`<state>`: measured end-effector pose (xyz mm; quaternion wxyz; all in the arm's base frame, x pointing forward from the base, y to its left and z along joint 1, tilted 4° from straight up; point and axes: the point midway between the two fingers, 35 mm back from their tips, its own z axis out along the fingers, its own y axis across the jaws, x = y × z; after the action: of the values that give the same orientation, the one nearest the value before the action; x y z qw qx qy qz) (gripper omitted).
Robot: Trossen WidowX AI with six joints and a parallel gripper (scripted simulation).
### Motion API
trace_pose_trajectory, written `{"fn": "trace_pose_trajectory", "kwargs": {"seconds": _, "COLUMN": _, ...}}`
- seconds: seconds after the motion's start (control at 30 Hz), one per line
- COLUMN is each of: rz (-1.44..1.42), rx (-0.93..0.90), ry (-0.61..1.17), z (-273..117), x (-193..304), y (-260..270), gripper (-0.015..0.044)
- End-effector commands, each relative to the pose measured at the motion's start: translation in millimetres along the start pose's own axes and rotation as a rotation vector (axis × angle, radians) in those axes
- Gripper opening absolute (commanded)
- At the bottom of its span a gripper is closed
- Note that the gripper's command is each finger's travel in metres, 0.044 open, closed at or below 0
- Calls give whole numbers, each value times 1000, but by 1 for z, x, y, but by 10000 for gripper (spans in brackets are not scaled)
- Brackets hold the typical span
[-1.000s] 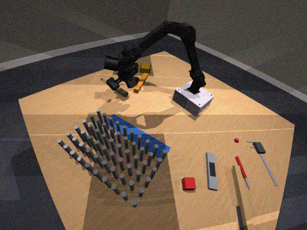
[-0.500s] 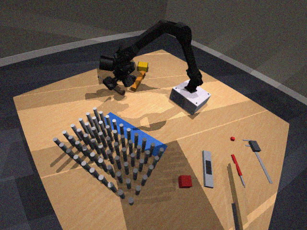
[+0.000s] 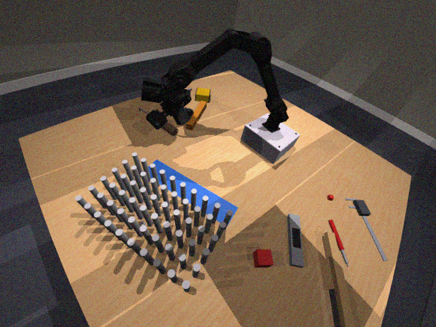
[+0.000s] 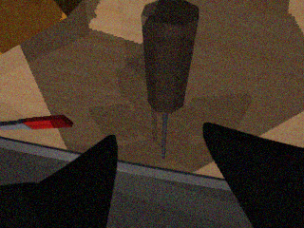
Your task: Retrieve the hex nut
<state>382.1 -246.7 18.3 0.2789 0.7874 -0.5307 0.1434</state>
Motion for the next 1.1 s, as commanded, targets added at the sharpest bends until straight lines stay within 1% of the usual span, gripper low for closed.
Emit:
{"fn": "trace_pose_trajectory", "kwargs": {"seconds": 0.0, "rz": 0, "rx": -6, "ry": -2, "z": 8, "x": -5, "y": -2, "gripper": 280}}
{"fn": "trace_pose_trajectory", "kwargs": {"seconds": 1.07, "rz": -1, "rx": -7, "ry": -1, "z": 49, "x": -35, "y": -15, "gripper": 280}}
